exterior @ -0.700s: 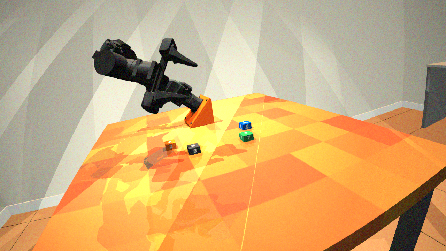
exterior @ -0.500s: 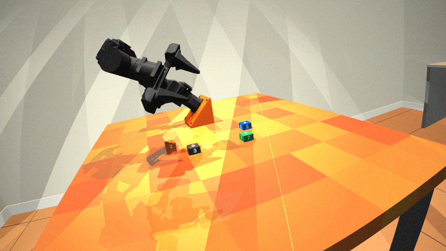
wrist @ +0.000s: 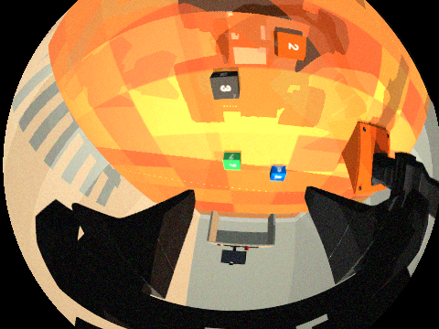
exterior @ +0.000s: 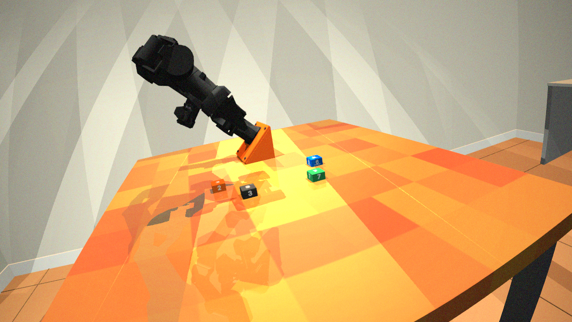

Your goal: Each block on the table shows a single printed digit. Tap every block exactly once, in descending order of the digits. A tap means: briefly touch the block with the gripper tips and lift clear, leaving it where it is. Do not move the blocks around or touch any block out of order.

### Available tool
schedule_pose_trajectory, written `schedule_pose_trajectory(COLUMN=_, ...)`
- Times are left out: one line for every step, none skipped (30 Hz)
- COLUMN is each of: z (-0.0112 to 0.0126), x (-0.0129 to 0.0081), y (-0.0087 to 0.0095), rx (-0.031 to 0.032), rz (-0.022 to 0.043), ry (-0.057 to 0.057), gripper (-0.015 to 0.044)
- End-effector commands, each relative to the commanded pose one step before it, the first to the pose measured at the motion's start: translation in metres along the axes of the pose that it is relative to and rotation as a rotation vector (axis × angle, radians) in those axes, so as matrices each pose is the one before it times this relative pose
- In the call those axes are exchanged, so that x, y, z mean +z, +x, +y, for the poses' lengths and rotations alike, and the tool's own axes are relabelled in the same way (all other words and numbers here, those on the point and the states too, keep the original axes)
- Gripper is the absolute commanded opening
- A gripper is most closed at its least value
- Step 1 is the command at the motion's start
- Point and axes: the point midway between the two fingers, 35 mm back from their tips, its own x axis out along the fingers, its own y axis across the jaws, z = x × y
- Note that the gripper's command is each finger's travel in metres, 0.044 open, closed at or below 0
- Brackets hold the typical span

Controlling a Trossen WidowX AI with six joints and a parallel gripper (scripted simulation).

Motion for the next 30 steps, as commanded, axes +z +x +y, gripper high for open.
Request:
schedule_pose_trajectory(z=-0.03486, x=0.02514, y=-0.00767, rx=-0.27696, rz=-0.29056, ry=-0.8896, gripper=0.04)
schedule_pose_trajectory(z=-0.00561, x=0.00045, y=-0.00113, rx=-0.04466, rz=-0.02609, ry=-0.1226, gripper=0.04)
schedule_pose_trajectory(z=-0.00556, x=0.00016, y=-0.00129, rx=-0.04632, rz=-0.02295, ry=-0.1234, gripper=0.04)
schedule_pose_trajectory(z=-0.0055, x=-0.0001, y=-0.00146, rx=-0.04778, rz=-0.01973, ry=-0.1241, gripper=0.04)
schedule_pose_trajectory(z=-0.00544, x=-0.00035, y=-0.00161, rx=-0.04894, rz=-0.01642, ry=-0.1245, gripper=0.04)
schedule_pose_trajectory(z=-0.00436, x=-0.00051, y=-0.00139, rx=-0.04022, rz=-0.01082, ry=-0.1008, gripper=0.04)
schedule_pose_trajectory(z=-0.0026, x=-0.00043, y=-0.00086, rx=-0.02441, rz=-0.00544, ry=-0.0606, gripper=0.04)
schedule_pose_trajectory(z=-0.00086, x=-0.00017, y=-0.00029, rx=-0.00818, rz=-0.00164, ry=-0.0202, gripper=0.04)
schedule_pose_trajectory(z=0.0, x=0.0, y=0.0, rx=0.0, rz=0.0, ry=0.0, gripper=0.04)
schedule_pose_trajectory(z=0.0, x=0.0, y=0.0, rx=0.0, rz=0.0, ry=0.0, gripper=0.04)
schedule_pose_trajectory(z=0.0, x=0.0, y=0.0, rx=0.0, rz=0.0, ry=0.0, gripper=0.04)
schedule_pose_trajectory(z=0.0, x=0.0, y=0.0, rx=0.0, rz=0.0, ry=0.0, gripper=0.04)
schedule_pose_trajectory(z=0.0, x=0.0, y=0.0, rx=0.0, rz=0.0, ry=0.0, gripper=0.04)
schedule_pose_trajectory(z=0.0, x=0.0, y=0.0, rx=0.0, rz=0.0, ry=0.0, gripper=0.04)
schedule_pose_trajectory(z=0.0, x=0.0, y=0.0, rx=0.0, rz=0.0, ry=0.0, gripper=0.04)
schedule_pose_trajectory(z=0.0, x=0.0, y=0.0, rx=0.0, rz=0.0, ry=0.0, gripper=0.04)
schedule_pose_trajectory(z=0.0, x=0.0, y=0.0, rx=0.0, rz=0.0, ry=0.0, gripper=0.04)
schedule_pose_trajectory(z=0.0, x=0.0, y=0.0, rx=0.0, rz=0.0, ry=0.0, gripper=0.04)
schedule_pose_trajectory(z=0.0, x=0.0, y=0.0, rx=0.0, rz=0.0, ry=0.0, gripper=0.04)
schedule_pose_trajectory(z=0.0, x=0.0, y=0.0, rx=0.0, rz=0.0, ry=0.0, gripper=0.04)
schedule_pose_trajectory(z=0.0, x=0.0, y=0.0, rx=0.0, rz=0.0, ry=0.0, gripper=0.04)
schedule_pose_trajectory(z=0.0, x=0.0, y=0.0, rx=0.0, rz=0.0, ry=0.0, gripper=0.04)
schedule_pose_trajectory(z=0.0, x=0.0, y=0.0, rx=0.0, rz=0.0, ry=0.0, gripper=0.04)
schedule_pose_trajectory(z=0.0, x=0.0, y=0.0, rx=0.0, rz=0.0, ry=0.0, gripper=0.04)
schedule_pose_trajectory(z=0.0, x=0.0, y=0.0, rx=0.0, rz=0.0, ry=0.0, gripper=0.04)
schedule_pose_trajectory(z=0.0, x=0.0, y=0.0, rx=0.0, rz=0.0, ry=0.0, gripper=0.04)
schedule_pose_trajectory(z=0.0, x=0.0, y=0.0, rx=0.0, rz=0.0, ry=0.0, gripper=0.04)
schedule_pose_trajectory(z=0.0, x=0.0, y=0.0, rx=0.0, rz=0.0, ry=0.0, gripper=0.04)
schedule_pose_trajectory(z=0.0, x=0.0, y=0.0, rx=0.0, rz=0.0, ry=0.0, gripper=0.04)
schedule_pose_trajectory(z=0.0, x=0.0, y=0.0, rx=0.0, rz=0.0, ry=0.0, gripper=0.04)
